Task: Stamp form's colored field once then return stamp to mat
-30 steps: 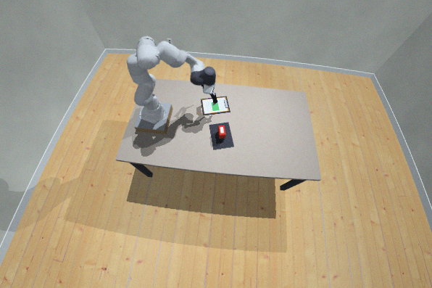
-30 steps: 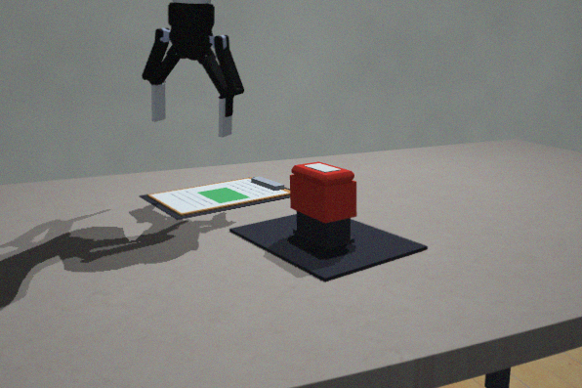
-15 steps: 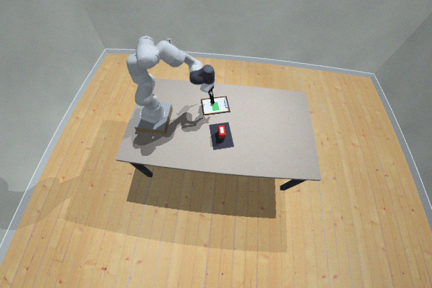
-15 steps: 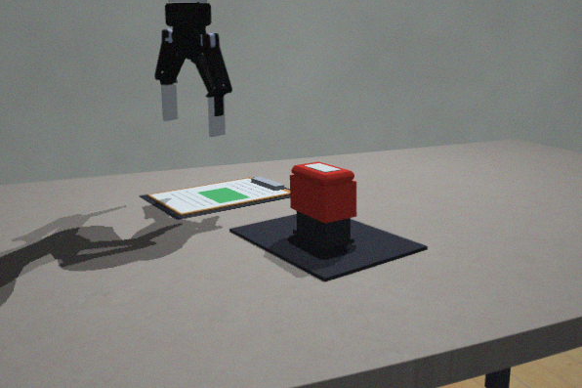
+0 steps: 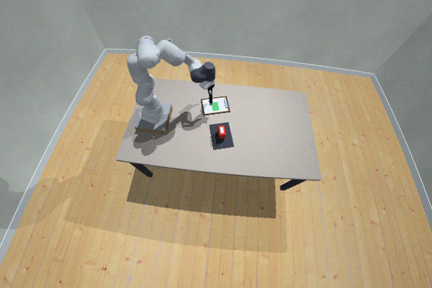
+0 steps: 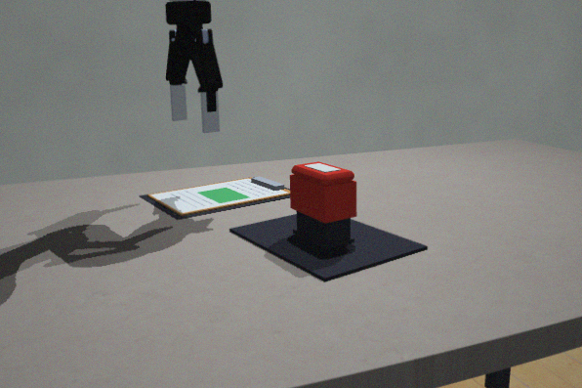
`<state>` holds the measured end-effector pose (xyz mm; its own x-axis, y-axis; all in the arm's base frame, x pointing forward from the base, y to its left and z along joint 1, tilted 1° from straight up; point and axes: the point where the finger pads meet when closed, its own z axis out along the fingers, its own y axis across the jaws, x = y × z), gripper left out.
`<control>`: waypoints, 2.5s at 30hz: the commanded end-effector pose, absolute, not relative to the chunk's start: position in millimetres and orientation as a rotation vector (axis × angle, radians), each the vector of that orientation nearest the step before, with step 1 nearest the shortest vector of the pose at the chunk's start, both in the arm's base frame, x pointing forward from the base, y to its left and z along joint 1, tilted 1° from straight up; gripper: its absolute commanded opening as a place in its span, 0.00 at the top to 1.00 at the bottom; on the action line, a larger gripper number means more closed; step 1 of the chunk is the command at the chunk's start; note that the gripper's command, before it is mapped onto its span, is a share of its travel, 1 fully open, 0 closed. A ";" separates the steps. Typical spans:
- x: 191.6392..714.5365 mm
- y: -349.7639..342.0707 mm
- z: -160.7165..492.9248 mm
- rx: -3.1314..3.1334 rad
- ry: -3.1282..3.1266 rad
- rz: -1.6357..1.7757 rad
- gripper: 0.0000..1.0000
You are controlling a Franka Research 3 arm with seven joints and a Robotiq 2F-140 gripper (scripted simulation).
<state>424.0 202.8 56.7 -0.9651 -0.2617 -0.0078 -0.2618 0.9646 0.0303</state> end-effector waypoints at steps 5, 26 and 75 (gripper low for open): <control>422.4 200.9 55.4 -0.206 3.142 -0.010 0.00; 425.5 201.6 109.7 -1.147 2.904 -0.053 0.00; 559.9 -60.1 83.5 -2.286 2.180 -0.093 0.46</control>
<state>552.9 -54.8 84.7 -0.2062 -0.9730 0.1040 -0.9767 0.1982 -0.0824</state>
